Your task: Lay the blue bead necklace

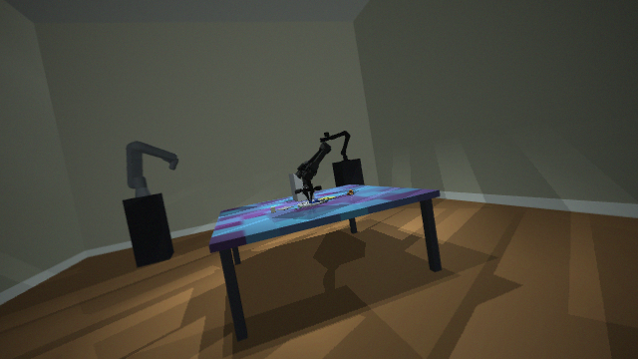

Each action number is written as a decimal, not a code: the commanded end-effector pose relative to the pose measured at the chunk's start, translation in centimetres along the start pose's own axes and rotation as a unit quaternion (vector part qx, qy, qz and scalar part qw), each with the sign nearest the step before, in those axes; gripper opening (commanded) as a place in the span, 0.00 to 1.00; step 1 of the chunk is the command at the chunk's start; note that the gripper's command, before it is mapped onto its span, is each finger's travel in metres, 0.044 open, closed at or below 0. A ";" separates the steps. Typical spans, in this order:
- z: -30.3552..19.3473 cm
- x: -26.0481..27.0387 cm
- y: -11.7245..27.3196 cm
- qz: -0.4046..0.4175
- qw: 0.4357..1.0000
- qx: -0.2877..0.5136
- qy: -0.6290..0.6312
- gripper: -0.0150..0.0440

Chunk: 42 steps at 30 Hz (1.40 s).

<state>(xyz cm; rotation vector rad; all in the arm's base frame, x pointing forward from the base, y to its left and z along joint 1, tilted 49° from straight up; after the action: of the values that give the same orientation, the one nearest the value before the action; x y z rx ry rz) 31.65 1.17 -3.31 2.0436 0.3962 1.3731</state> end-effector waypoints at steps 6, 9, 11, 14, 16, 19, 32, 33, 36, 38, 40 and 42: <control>0.5 -0.6 0.5 0.000 1.000 0.001 0.000 0.25; 1.1 -1.4 0.5 0.000 1.000 0.000 0.001 0.25; 1.5 -1.9 0.5 -0.001 1.000 0.000 0.001 0.25; 2.0 -2.7 0.5 -0.001 1.000 0.000 0.001 0.25; 2.4 -3.3 0.5 -0.001 1.000 0.000 0.001 0.25; 2.9 -4.1 0.5 -0.001 1.000 0.000 0.001 0.25; 3.4 -5.2 0.4 0.000 1.000 0.000 0.001 0.25; 3.4 -5.2 0.3 0.000 1.000 0.000 0.001 0.25; 3.4 -5.2 -0.1 0.000 1.000 0.000 0.001 0.25; 3.4 -5.2 -0.3 0.000 1.000 0.000 0.001 0.25; 3.4 -5.2 -0.3 0.000 1.000 0.000 0.001 0.25; 3.6 -5.2 0.3 0.002 1.000 -0.006 0.003 0.30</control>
<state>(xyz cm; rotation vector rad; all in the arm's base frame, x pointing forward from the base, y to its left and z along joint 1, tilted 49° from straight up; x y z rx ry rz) 32.74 -3.20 -7.74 2.0322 0.3852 1.3788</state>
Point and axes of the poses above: the point midway between the two fingers, 35 mm back from their tips, its own y axis back along the fingers, its own x axis across the jaws, z = x × y, the point moved 8 cm from there along y, back along the fingers, and after that the axes turned 4 degrees about y, right-handed, at the moved point
